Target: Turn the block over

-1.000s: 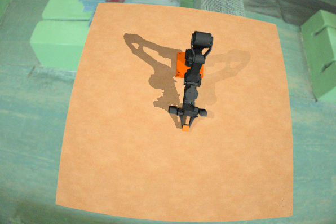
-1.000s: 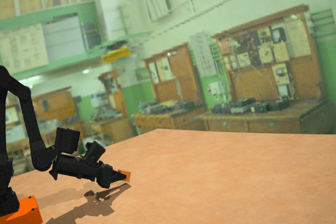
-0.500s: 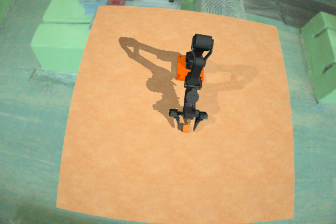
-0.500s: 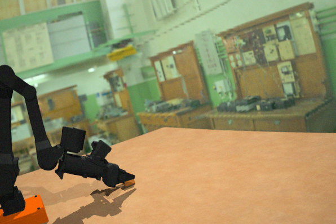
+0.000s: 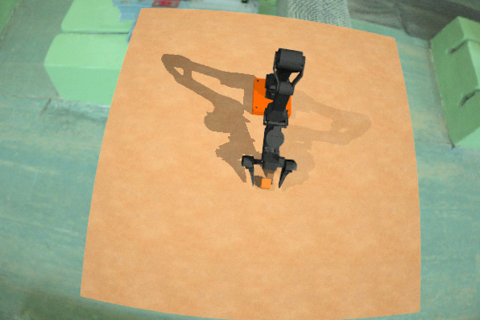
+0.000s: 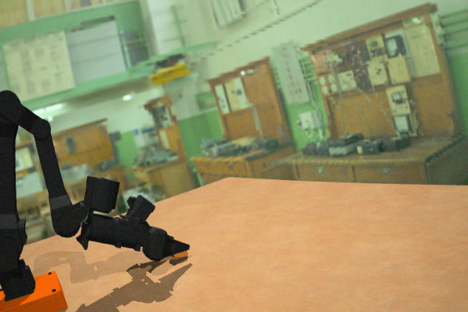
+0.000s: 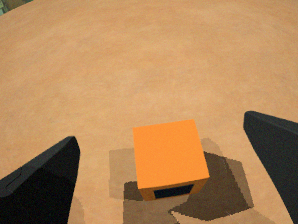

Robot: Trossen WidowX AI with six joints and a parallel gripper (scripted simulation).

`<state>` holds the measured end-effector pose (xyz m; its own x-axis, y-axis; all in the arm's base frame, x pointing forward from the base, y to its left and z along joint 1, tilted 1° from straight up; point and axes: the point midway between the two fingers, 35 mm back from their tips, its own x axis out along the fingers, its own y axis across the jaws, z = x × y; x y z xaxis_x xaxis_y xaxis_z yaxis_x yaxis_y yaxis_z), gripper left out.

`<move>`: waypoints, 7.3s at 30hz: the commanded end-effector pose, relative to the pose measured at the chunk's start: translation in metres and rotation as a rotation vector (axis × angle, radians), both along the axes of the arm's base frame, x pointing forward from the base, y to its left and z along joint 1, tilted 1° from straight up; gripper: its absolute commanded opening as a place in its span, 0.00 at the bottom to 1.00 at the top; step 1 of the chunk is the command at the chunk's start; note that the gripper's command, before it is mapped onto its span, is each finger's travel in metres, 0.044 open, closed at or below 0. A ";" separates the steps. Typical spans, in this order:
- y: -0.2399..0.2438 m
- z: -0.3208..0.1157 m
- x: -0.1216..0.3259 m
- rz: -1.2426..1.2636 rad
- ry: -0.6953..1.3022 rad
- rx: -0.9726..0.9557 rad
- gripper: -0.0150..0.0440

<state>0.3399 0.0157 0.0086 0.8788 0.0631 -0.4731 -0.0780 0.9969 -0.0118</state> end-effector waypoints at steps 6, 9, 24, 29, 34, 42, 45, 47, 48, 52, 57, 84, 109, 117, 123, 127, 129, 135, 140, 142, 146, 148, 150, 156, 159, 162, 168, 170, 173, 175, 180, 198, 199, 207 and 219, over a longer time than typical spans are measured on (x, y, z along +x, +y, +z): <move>0.001 0.000 0.000 0.005 -0.002 0.000 1.00; 0.001 0.000 0.000 0.005 -0.002 0.000 1.00; 0.001 0.004 0.010 0.003 0.118 -0.008 1.00; 0.001 0.026 0.009 0.001 0.290 -0.022 1.00; 0.000 0.062 -0.015 0.000 0.459 -0.037 1.00; 0.000 0.068 -0.020 0.000 0.482 -0.039 1.00; 0.000 0.068 -0.020 0.000 0.482 -0.039 1.00; 0.000 0.069 -0.018 -0.001 0.504 -0.041 1.00; 0.000 0.070 -0.015 -0.001 0.530 -0.042 1.00; 0.001 0.076 -0.003 -0.003 0.664 -0.052 1.00; 0.001 0.083 0.009 -0.005 0.832 -0.065 1.00; 0.001 0.040 0.019 -0.008 1.048 -0.085 1.00; 0.001 0.010 0.020 -0.008 1.048 -0.085 0.78; 0.001 0.010 0.020 -0.008 1.048 -0.085 0.49; 0.001 0.010 0.020 -0.008 1.048 -0.085 0.42; 0.001 0.010 0.020 -0.008 1.048 -0.085 0.38; 0.001 0.010 0.020 -0.008 1.048 -0.085 0.35; 0.001 0.029 0.020 -0.008 1.048 -0.085 0.25; 0.001 0.040 0.019 -0.008 1.048 -0.085 0.25; 0.001 0.039 0.020 -0.008 1.038 -0.084 0.25; 0.001 0.036 0.021 -0.007 0.980 -0.078 0.25; 0.001 0.035 0.021 -0.007 0.949 -0.075 0.25; 0.001 0.034 0.022 -0.006 0.919 -0.073 0.25; 0.001 0.031 0.022 -0.005 0.828 -0.065 0.25; 0.001 0.030 0.022 -0.005 0.782 -0.061 0.25; 0.001 0.029 0.021 -0.004 0.737 -0.057 0.25; 0.001 0.029 0.019 -0.003 0.646 -0.051 0.25; 0.001 0.029 0.018 -0.002 0.616 -0.049 0.25; 0.001 0.029 0.016 -0.002 0.570 -0.045 0.25; 0.001 0.029 0.015 -0.001 0.543 -0.044 0.25; 0.001 0.028 0.016 -0.001 0.523 -0.041 0.25; 0.001 -0.002 0.028 -0.001 0.261 -0.013 0.25; 0.001 -0.003 0.028 -0.001 0.246 -0.012 0.25; 0.001 -0.005 0.022 0.002 0.128 -0.006 0.25; 0.000 0.000 0.012 0.005 0.007 -0.001 0.25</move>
<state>0.3529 0.0154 0.0066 0.8655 0.0617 -0.4971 -0.0781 0.9969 -0.0122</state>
